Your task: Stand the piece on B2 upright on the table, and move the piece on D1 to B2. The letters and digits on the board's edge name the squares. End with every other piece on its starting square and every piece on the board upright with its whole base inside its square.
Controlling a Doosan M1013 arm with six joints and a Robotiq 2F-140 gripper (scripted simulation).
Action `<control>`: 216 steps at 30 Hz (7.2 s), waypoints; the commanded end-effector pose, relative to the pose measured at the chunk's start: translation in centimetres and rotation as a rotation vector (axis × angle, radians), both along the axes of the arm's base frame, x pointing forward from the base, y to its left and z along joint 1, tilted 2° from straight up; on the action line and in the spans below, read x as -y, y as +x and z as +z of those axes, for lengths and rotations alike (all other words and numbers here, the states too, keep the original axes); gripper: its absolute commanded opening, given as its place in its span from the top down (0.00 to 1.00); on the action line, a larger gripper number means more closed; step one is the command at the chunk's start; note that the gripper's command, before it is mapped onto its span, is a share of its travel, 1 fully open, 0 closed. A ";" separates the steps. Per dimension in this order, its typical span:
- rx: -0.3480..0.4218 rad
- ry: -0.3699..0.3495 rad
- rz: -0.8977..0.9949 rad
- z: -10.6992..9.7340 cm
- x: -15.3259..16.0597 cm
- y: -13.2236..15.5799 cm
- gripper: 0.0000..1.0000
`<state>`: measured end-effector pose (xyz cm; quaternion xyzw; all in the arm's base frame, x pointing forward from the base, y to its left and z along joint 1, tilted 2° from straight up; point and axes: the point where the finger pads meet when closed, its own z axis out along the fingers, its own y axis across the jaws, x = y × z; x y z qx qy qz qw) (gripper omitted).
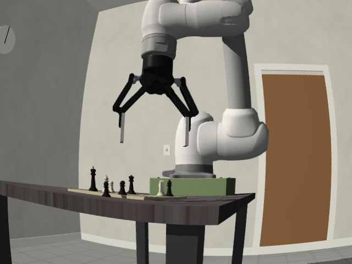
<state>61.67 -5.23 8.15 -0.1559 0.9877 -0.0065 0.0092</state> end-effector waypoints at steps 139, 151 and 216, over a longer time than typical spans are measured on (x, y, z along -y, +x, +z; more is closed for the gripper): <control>0.009 0.006 0.110 -5.0 -1.5 -2.9 0.78; 0.009 0.006 0.110 -6.2 -1.5 -2.8 0.78; 0.009 0.006 0.110 -8.5 -1.5 -2.8 1.00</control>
